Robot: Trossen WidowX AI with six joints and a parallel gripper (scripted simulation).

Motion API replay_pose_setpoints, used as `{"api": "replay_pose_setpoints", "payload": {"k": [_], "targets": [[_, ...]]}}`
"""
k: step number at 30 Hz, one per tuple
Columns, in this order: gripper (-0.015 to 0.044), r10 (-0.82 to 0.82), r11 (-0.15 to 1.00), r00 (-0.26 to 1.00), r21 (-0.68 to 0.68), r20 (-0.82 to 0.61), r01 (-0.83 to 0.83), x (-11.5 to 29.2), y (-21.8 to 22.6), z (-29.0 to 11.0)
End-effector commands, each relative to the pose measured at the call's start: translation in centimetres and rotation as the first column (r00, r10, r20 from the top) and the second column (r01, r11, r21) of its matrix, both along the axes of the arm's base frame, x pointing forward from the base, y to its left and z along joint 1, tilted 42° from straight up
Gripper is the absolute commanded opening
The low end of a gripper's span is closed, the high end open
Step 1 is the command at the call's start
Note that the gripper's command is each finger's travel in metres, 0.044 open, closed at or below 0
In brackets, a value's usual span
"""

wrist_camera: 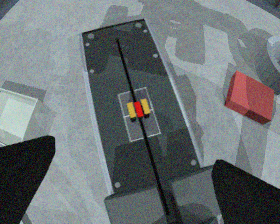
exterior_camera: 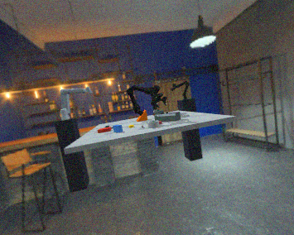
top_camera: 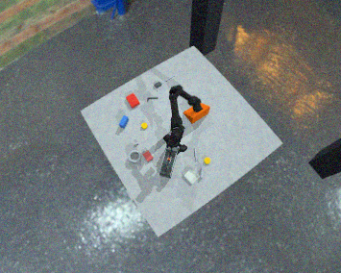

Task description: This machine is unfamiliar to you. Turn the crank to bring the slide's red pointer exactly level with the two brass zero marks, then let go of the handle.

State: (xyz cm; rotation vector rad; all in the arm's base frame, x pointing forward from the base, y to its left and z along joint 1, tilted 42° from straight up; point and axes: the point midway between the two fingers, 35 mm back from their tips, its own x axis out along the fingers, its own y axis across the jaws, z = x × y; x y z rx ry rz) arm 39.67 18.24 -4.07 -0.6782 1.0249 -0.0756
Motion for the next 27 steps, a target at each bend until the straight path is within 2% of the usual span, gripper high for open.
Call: {"api": "replay_pose_setpoints", "payload": {"k": [1, 5, 13, 27], "targets": [[0.044, 0.005, 1.0, 1.0, -0.004, -0.008, -0.005, -0.1, -0.1, -0.2], [0.044, 0.004, 1.0, 1.0, -0.003, -0.008, -0.004, 0.0, 0.2, 0.1], [0.044, 0.0, 1.0, 1.0, 0.001, -0.001, 0.0, 0.1, 3.1, 3.5], [0.044, 0.168, 0.986, 0.984, 0.0, -0.067, -0.168, -3.8, 1.0, 6.2]]}}
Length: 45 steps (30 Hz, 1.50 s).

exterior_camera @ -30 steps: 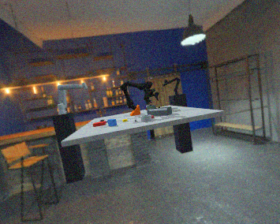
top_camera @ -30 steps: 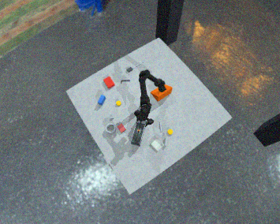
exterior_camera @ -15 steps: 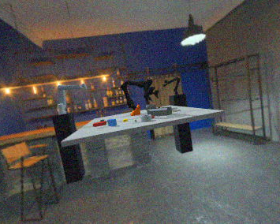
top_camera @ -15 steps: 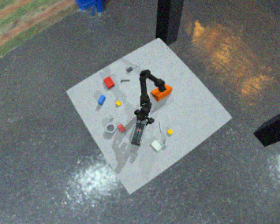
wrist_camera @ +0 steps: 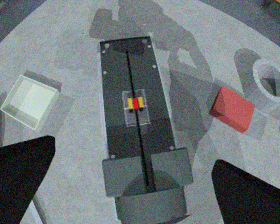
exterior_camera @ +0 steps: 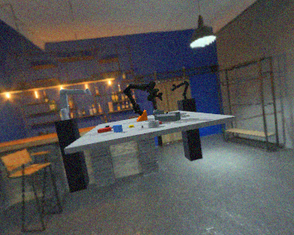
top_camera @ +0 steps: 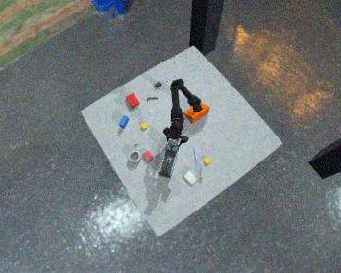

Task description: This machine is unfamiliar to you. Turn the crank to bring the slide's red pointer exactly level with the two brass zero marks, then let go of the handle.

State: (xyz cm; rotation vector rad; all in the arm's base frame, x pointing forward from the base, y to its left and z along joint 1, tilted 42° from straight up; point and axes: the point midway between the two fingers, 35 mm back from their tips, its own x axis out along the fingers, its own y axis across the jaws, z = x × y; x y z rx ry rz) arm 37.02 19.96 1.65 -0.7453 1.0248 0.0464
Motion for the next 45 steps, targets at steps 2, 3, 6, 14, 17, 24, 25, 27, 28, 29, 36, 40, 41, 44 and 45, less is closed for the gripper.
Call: {"api": "replay_pose_setpoints", "payload": {"k": [2, 3, 6, 14, 17, 24, 25, 27, 28, 29, 36, 40, 41, 44, 45], "targets": [[0.044, 0.077, 0.997, 0.997, -0.005, -0.03, -0.077, -1.9, -1.1, 0.8], [0.044, 0.092, 0.996, 0.995, -0.005, -0.035, -0.092, -2.3, -1.3, 1.0], [0.044, 0.138, 0.99, 0.989, -0.005, -0.048, -0.138, -3.4, -1.9, 1.4], [0.044, 0.262, 0.965, 0.962, -0.006, -0.076, -0.263, -6.5, -3.7, 2.1], [0.044, 0.284, 0.958, 0.955, -0.006, -0.081, -0.286, -7.1, -4.0, 2.2], [0.044, 0.284, 0.958, 0.955, -0.005, -0.081, -0.285, -6.9, -5.0, 0.8], [0.044, 0.284, 0.958, 0.955, -0.005, -0.081, -0.285, -6.9, -5.3, 0.4], [0.044, 0.284, 0.958, 0.955, -0.005, -0.082, -0.285, -6.8, -6.0, -0.4], [0.044, 0.284, 0.958, 0.955, -0.005, -0.082, -0.285, -6.8, -6.3, -0.7], [0.044, 0.284, 0.959, 0.955, -0.005, -0.082, -0.285, -6.8, -6.6, -1.1], [0.044, 0.284, 0.958, 0.955, -0.007, -0.081, -0.285, -7.1, -8.9, -3.5], [0.044, 0.284, 0.958, 0.956, -0.009, -0.08, -0.286, -7.3, -10.0, -4.5], [0.044, 0.284, 0.958, 0.956, -0.009, -0.08, -0.286, -7.3, -10.1, -4.6], [0.044, 0.284, 0.958, 0.956, -0.009, -0.08, -0.286, -7.3, -10.1, -4.6], [0.044, 0.284, 0.958, 0.956, -0.009, -0.08, -0.286, -7.3, -10.2, -4.7]]}}
